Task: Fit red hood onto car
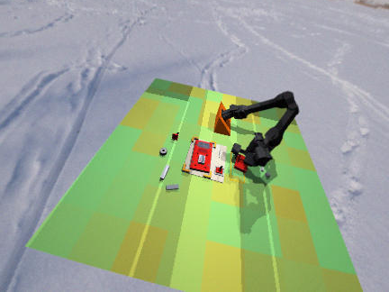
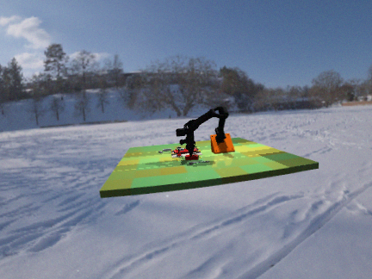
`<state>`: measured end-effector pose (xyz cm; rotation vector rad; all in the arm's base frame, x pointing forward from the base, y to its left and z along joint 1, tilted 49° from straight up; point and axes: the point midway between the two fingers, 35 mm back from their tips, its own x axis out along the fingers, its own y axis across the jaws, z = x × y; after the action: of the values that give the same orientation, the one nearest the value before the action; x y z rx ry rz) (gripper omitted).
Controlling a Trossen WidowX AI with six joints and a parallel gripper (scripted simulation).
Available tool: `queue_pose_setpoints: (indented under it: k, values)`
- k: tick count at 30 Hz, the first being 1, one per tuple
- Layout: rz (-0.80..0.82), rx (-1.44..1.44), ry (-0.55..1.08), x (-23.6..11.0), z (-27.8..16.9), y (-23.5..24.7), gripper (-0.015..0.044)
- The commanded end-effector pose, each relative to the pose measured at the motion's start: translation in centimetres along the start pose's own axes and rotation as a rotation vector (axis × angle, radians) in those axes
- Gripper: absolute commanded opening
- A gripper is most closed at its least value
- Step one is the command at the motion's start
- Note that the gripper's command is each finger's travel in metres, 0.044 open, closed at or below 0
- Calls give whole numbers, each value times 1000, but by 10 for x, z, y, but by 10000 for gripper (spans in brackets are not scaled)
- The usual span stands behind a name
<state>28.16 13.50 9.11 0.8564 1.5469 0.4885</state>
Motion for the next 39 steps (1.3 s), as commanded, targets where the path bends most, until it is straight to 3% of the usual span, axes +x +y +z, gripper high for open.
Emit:
queue_pose_setpoints:
  k: [1,36,39]
  values:
    - [3,8,7,3,-2,-1,440]
    - [4,8,8,20,-2,-1,440]
    - [6,0,1,17,0,1,361]
